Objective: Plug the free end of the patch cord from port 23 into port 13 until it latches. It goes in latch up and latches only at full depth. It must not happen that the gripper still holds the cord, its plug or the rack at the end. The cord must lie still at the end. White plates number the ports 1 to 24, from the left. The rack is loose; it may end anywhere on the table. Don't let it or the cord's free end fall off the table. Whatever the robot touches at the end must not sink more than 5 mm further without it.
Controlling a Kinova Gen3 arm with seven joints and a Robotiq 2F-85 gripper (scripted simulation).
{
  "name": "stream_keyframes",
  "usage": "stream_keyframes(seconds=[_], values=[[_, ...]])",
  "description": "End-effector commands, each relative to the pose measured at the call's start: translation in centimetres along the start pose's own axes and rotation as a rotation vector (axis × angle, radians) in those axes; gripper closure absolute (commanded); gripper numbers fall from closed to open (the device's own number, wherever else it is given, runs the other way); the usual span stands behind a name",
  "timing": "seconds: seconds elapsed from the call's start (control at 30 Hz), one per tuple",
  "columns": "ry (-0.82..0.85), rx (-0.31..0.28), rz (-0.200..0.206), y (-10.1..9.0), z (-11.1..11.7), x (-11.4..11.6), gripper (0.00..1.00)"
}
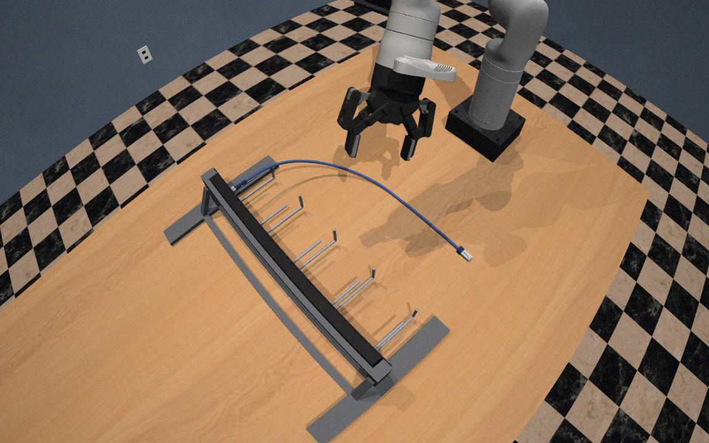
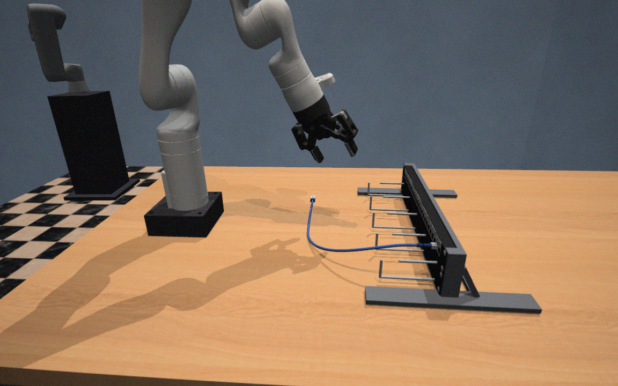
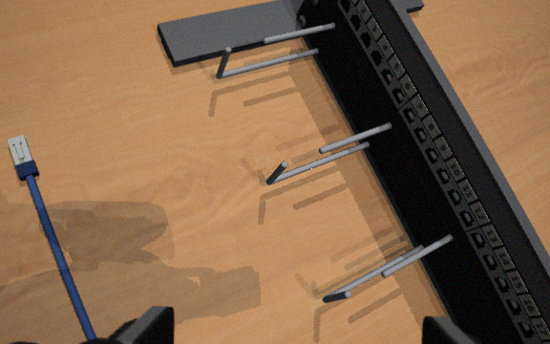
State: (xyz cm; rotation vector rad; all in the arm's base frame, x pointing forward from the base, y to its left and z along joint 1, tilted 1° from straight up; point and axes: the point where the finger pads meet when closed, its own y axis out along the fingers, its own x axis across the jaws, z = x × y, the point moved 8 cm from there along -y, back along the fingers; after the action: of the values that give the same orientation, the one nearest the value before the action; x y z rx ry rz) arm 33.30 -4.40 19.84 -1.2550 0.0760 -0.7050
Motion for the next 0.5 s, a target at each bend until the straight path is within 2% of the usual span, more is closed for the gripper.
stream_keyframes(seconds=[0.0,0.47], values=[[0.001,-0.003,0.001,0.03,0.03,0.18,0.0],[-0.008,-0.008,0.011,0.18,0.22,-0.11,0.0]])
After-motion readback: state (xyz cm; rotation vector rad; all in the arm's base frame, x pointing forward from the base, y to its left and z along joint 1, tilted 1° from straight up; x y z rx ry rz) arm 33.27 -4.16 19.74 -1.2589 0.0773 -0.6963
